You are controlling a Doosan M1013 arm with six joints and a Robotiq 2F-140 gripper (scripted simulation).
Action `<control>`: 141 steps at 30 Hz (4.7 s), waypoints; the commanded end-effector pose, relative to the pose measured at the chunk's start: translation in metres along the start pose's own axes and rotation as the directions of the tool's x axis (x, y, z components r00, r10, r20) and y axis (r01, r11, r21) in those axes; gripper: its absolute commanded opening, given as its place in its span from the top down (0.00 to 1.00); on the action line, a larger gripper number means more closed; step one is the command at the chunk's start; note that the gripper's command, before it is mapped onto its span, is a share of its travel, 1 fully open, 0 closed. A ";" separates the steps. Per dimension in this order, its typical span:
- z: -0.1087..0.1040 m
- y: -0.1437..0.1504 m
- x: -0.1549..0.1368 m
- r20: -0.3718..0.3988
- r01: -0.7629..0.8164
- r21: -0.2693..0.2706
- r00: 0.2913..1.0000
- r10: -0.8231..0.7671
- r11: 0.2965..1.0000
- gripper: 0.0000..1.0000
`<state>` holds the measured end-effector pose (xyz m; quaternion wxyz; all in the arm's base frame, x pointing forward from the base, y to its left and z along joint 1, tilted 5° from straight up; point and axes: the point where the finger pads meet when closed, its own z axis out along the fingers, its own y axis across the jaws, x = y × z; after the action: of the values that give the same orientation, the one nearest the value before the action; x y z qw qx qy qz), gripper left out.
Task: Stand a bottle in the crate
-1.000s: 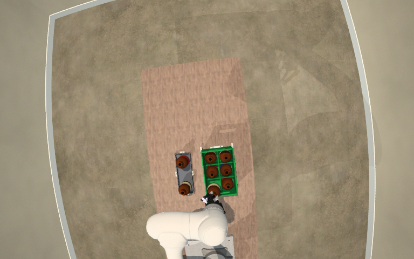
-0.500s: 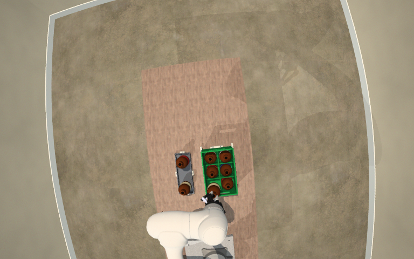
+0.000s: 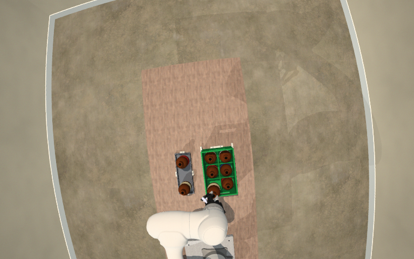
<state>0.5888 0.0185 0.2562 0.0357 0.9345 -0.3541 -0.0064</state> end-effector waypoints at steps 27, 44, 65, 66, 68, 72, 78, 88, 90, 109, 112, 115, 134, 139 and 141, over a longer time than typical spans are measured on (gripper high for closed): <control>0.008 0.003 0.001 0.002 0.003 -0.010 1.000 -0.003 1.000 1.00; 0.019 0.003 0.001 0.002 0.003 -0.010 1.000 -0.003 1.000 1.00; 0.039 0.004 0.001 0.002 0.003 -0.010 1.000 -0.003 1.000 1.00; 0.040 0.004 0.001 0.002 0.003 -0.010 1.000 -0.003 1.000 1.00; 0.042 0.004 0.000 0.002 0.003 -0.010 1.000 -0.003 1.000 1.00; 0.045 0.004 0.000 0.002 0.003 -0.010 1.000 -0.003 1.000 1.00; 0.047 0.004 0.000 0.002 0.003 -0.010 1.000 -0.003 1.000 1.00; 0.047 0.004 0.000 0.002 0.003 -0.010 1.000 -0.003 1.000 1.00; 0.047 0.004 0.000 0.002 0.003 -0.010 1.000 -0.003 1.000 1.00; 0.047 0.004 0.000 0.002 0.003 -0.010 1.000 -0.003 1.000 1.00; 0.047 0.004 0.000 0.002 0.003 -0.010 1.000 -0.003 1.000 1.00; 0.047 0.004 0.000 0.002 0.003 -0.010 1.000 -0.003 1.000 1.00; 0.049 0.004 0.000 0.002 0.003 -0.010 1.000 -0.003 1.000 1.00; 0.052 0.004 0.000 0.002 0.003 -0.010 1.000 -0.003 1.000 1.00; 0.054 0.004 0.000 0.002 0.003 -0.010 1.000 -0.003 1.000 1.00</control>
<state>0.5873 0.0156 0.2123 0.0357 0.9347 -0.3535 -0.0063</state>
